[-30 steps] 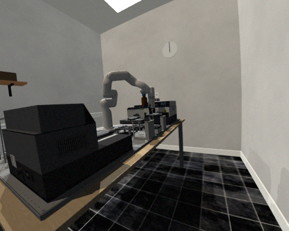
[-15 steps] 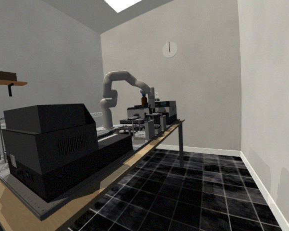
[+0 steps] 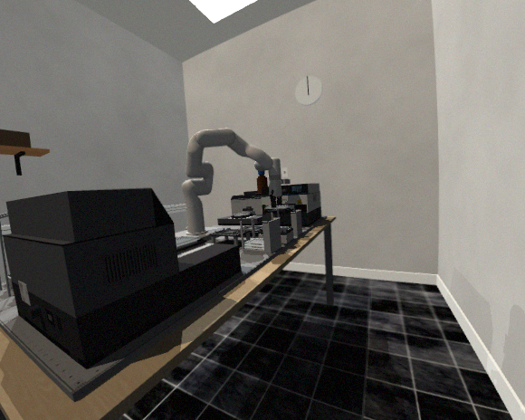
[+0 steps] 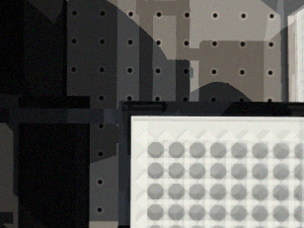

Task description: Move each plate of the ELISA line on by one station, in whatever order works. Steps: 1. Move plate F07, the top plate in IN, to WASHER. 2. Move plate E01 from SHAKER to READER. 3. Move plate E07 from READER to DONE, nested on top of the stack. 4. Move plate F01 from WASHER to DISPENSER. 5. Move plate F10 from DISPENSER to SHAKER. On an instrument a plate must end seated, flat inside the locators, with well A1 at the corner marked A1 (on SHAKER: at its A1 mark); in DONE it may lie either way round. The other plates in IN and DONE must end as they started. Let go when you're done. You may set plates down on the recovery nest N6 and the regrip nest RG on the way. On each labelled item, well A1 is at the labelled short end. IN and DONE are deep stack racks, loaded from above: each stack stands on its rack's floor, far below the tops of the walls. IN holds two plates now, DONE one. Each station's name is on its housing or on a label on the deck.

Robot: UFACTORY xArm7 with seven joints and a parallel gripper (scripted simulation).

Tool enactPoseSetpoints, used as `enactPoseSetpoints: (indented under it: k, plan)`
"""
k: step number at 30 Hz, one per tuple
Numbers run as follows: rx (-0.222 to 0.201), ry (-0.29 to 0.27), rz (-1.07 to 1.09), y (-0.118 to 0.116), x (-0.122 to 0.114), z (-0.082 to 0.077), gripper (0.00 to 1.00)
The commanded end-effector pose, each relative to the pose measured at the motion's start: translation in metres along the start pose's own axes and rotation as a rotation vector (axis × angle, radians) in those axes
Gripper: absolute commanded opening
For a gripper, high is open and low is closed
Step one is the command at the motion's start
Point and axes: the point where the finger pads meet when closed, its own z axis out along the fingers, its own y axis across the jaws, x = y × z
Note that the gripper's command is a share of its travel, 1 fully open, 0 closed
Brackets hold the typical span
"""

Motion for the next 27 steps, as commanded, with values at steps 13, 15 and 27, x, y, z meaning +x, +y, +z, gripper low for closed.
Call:
enactPoseSetpoints:
  k: [13,15,27]
  plan:
    - [0.002,0.003,0.000,-0.0008,0.0009,0.0010,0.00]
    - [0.002,0.003,0.000,-0.0008,0.0009,0.0016,0.00]
    - [0.002,0.003,0.000,-0.0008,0.0009,0.0057,0.00]
